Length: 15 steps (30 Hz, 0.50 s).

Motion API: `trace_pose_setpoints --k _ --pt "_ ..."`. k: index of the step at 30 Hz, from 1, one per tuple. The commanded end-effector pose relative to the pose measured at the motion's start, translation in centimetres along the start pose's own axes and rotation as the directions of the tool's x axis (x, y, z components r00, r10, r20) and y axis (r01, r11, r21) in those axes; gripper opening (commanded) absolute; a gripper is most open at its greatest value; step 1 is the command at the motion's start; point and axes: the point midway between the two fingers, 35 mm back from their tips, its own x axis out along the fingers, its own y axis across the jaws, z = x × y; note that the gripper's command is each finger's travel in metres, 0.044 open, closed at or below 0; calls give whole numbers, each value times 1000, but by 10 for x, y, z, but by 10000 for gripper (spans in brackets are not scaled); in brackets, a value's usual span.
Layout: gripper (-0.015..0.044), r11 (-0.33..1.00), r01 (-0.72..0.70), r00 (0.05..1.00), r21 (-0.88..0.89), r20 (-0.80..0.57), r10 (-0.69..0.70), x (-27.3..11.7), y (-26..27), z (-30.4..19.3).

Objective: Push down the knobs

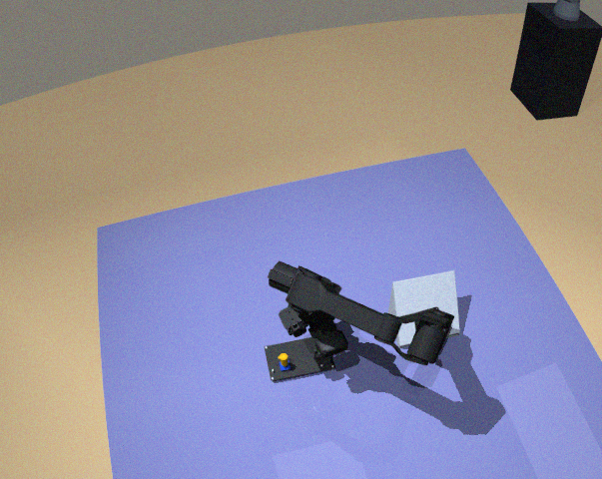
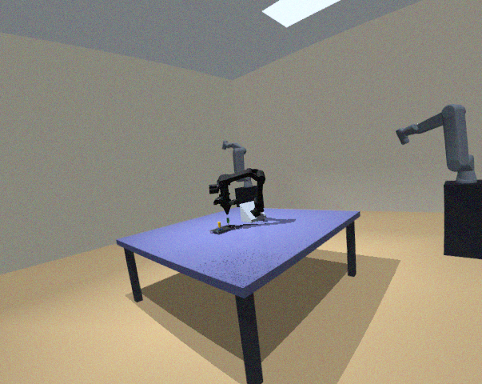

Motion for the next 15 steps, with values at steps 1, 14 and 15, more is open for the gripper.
trace_pose_setpoints --k 1,14,15 --pt "0 1000 -2 1000 6 5 2 3 0 0" --pt "0 1000 -2 1000 5 6 2 19 0 0" --pt "0 1000 -2 1000 5 6 2 19 0 0"
